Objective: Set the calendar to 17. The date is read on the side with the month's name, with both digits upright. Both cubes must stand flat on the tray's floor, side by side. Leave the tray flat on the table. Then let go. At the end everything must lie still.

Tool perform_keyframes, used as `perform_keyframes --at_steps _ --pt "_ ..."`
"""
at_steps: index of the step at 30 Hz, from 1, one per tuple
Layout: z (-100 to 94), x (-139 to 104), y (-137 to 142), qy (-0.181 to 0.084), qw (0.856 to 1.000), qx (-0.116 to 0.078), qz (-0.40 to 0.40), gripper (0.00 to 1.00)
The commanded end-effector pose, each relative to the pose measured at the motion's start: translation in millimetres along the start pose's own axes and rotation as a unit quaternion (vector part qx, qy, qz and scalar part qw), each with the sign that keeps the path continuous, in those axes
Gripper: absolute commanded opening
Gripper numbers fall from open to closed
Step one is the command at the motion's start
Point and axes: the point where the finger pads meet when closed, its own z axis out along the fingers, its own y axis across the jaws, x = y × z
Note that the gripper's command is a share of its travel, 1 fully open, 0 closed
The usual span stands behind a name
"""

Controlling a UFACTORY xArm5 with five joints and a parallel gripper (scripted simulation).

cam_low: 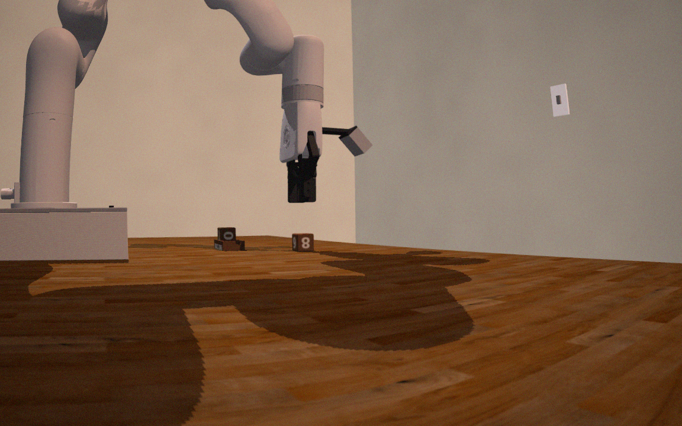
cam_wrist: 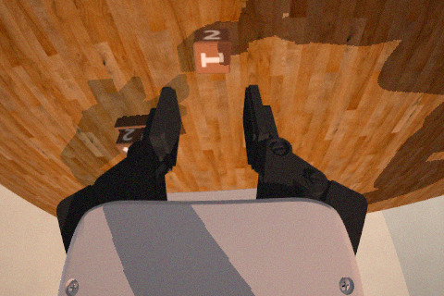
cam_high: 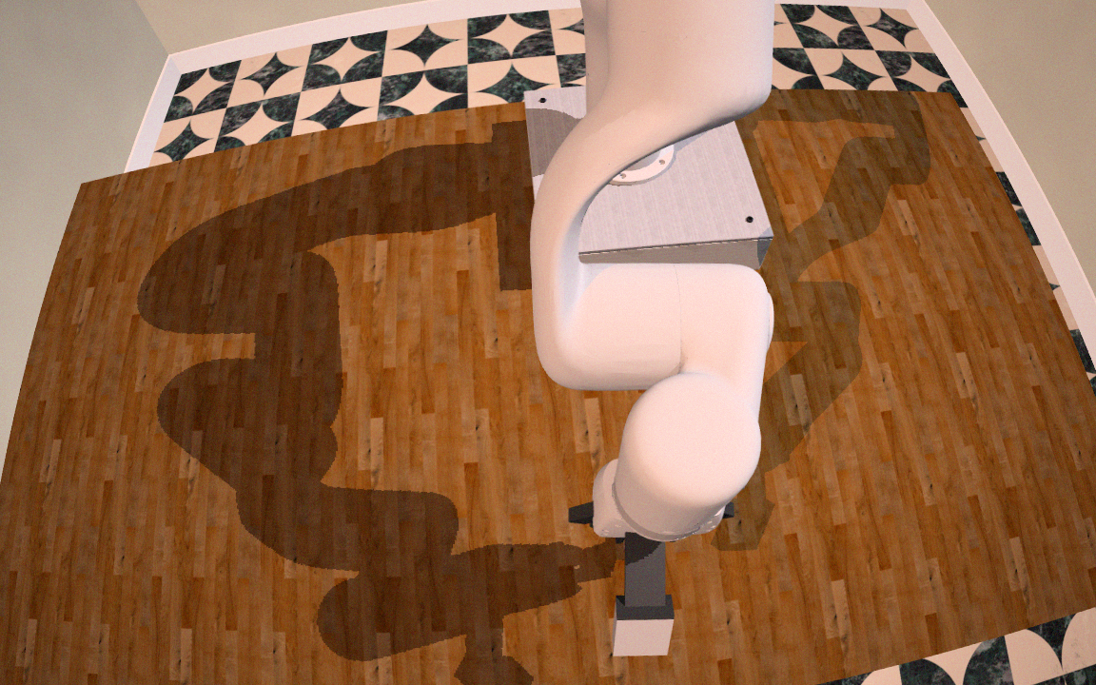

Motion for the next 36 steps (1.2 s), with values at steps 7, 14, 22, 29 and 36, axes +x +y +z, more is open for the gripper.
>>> perform_keyframes --at_steps 7,14,22,29,36 --pt "-2.2 0.9 0.8 0.037 0.999 0.0 0.001 0.47" --pt "-3.9 -2.9 2.5 0.112 0.994 0.0 0.002 0.47" --pt "-4.2 -3.6 2.7 0.123 0.992 0.0 0.003 0.47" --pt "-0.3 -3.1 2.7 0.165 0.986 0.0 0.003 0.47" --pt "-0.4 -7.2 2.8 0.235 0.972 -0.001 0.003 0.47"
